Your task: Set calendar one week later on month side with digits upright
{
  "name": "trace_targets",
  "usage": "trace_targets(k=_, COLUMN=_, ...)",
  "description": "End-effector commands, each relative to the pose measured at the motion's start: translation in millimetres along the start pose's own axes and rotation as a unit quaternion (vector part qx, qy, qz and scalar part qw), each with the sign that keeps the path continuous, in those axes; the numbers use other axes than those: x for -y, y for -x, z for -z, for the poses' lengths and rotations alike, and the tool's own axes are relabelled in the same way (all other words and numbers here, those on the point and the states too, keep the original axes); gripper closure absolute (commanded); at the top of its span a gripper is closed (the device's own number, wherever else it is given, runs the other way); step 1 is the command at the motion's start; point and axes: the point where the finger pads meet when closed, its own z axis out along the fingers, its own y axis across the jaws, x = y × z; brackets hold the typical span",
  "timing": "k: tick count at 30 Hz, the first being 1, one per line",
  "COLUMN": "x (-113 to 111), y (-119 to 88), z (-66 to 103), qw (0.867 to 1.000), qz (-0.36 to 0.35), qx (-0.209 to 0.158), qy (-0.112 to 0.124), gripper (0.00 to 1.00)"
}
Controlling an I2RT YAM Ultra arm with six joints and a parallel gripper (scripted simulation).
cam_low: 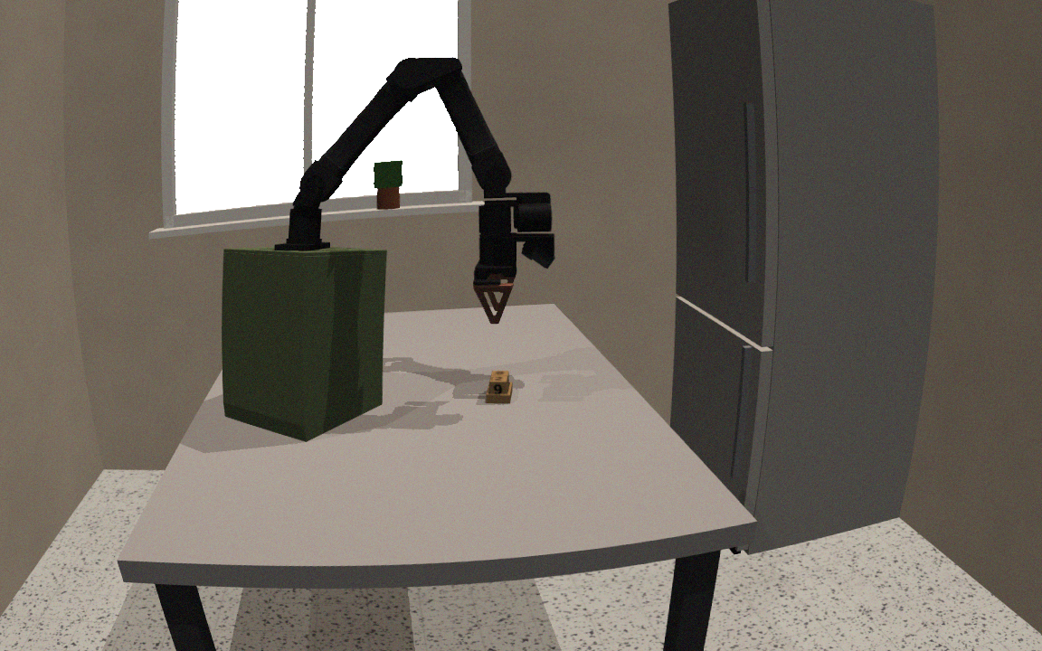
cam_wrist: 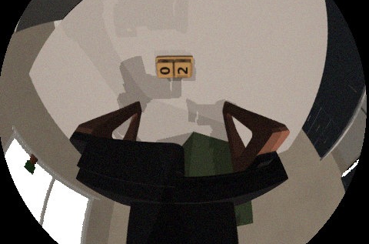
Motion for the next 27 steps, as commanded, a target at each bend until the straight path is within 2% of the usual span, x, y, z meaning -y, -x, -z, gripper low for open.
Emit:
trace_targets(k=1, x=0, y=3, z=2.9, qw=1.000, qz=0.000, qx=0.006, qy=-0.001, gripper=0.00)
trace_targets(k=11, x=0, y=4, z=0.4, qw=0.999, qz=0.035, qx=0.006, qy=-0.001, gripper=0.00)
trace_targets(k=13, x=0, y=4, z=-2.5, qw=0.997, qz=0.075, qx=0.006, qy=-0.002, gripper=0.00)
trace_targets(k=16, x=0, y=4, z=-8.6, qw=0.987, qz=0.159, qx=0.006, qy=-0.002, gripper=0.00)
trace_targets(k=19, x=0, y=5, z=-11.5, qw=0.980, qz=0.200, qx=0.006, qy=-0.002, gripper=0.00)
trace_targets(k=25, x=0, y=5, z=-20.2, qw=0.949, qz=0.316, qx=0.005, qy=-0.003, gripper=0.00)
trace_targets(k=27, x=0, y=5, z=-20.5, qw=0.947, qz=0.320, qx=0.005, qy=-0.003, gripper=0.00)
